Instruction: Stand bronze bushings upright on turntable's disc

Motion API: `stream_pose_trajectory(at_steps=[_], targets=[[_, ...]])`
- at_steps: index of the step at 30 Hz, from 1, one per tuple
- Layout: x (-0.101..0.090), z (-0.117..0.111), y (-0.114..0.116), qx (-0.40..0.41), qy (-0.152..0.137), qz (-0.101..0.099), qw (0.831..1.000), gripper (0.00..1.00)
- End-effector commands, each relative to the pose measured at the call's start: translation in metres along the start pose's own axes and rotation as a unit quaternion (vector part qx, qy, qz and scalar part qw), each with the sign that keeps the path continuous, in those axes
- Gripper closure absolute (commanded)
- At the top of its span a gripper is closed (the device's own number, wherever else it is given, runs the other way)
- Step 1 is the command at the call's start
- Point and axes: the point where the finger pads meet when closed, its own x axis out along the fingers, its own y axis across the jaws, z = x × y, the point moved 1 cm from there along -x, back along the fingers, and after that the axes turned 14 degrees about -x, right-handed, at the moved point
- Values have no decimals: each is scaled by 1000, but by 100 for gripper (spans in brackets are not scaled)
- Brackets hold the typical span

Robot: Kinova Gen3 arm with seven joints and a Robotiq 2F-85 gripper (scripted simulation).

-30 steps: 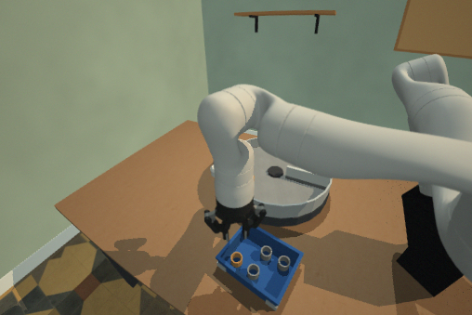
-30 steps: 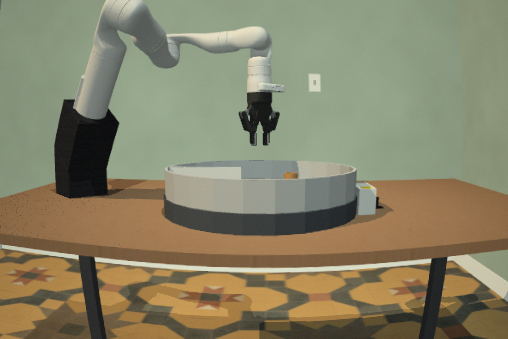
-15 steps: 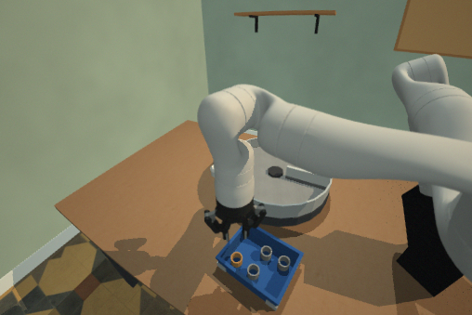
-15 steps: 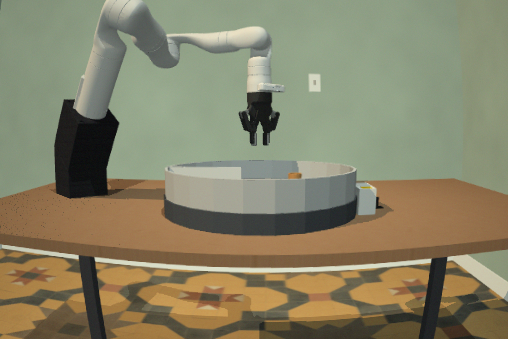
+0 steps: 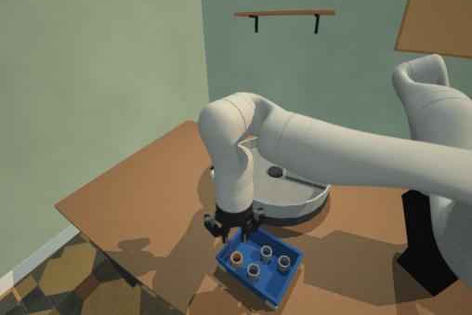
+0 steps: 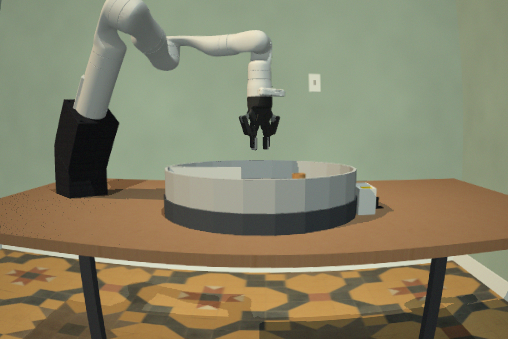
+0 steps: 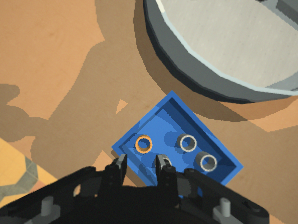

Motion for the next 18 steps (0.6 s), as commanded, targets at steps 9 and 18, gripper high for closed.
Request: stream_pose_trajectory(at_steps=[9, 18], targets=[[47, -2, 0, 6, 3, 1, 1000, 61], [62, -2, 1, 3, 5, 4, 1000, 61]])
